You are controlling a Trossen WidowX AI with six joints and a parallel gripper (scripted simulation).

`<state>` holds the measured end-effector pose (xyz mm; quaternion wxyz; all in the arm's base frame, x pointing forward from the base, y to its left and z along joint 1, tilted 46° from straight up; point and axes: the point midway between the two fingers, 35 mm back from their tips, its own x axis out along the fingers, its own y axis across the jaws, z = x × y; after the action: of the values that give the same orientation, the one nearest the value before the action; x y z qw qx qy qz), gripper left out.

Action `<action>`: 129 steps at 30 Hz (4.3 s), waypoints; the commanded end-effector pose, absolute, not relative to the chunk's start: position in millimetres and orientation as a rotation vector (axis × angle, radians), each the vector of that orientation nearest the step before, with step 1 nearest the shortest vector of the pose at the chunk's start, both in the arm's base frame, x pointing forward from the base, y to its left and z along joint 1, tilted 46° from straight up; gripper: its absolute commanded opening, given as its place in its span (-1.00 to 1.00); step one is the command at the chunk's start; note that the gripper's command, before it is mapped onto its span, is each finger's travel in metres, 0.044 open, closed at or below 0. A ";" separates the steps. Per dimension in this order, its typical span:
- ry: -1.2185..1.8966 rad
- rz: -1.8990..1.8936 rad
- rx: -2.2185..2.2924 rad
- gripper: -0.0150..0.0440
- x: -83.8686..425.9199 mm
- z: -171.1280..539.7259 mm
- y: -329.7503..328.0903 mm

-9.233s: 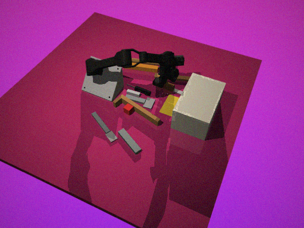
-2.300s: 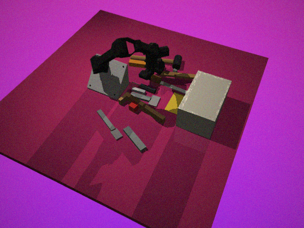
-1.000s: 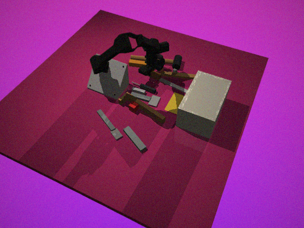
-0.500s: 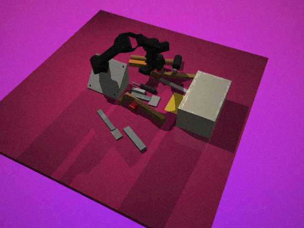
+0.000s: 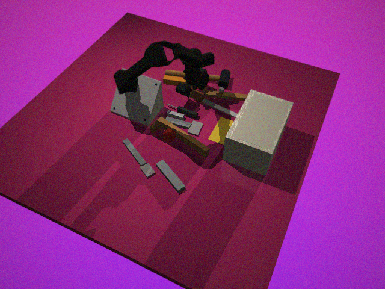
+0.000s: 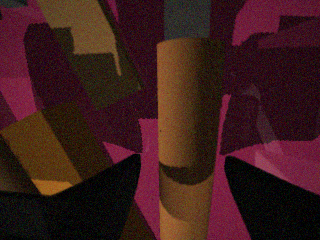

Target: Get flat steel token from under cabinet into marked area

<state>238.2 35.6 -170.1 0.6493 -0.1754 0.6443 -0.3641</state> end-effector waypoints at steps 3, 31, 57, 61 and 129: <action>1.467 -0.826 -0.404 0.42 234.2 -172.7 32.8; 1.462 -0.827 -0.396 -0.49 245.1 -170.9 33.5; 1.463 -0.829 -0.401 -0.49 282.6 -166.5 24.3; 1.463 -0.829 -0.401 -0.49 288.1 -165.9 22.9; 1.459 -0.831 -0.401 -0.49 365.8 -157.1 5.1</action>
<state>360.9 5.3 -156.7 0.6491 -0.1765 0.6423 -0.3674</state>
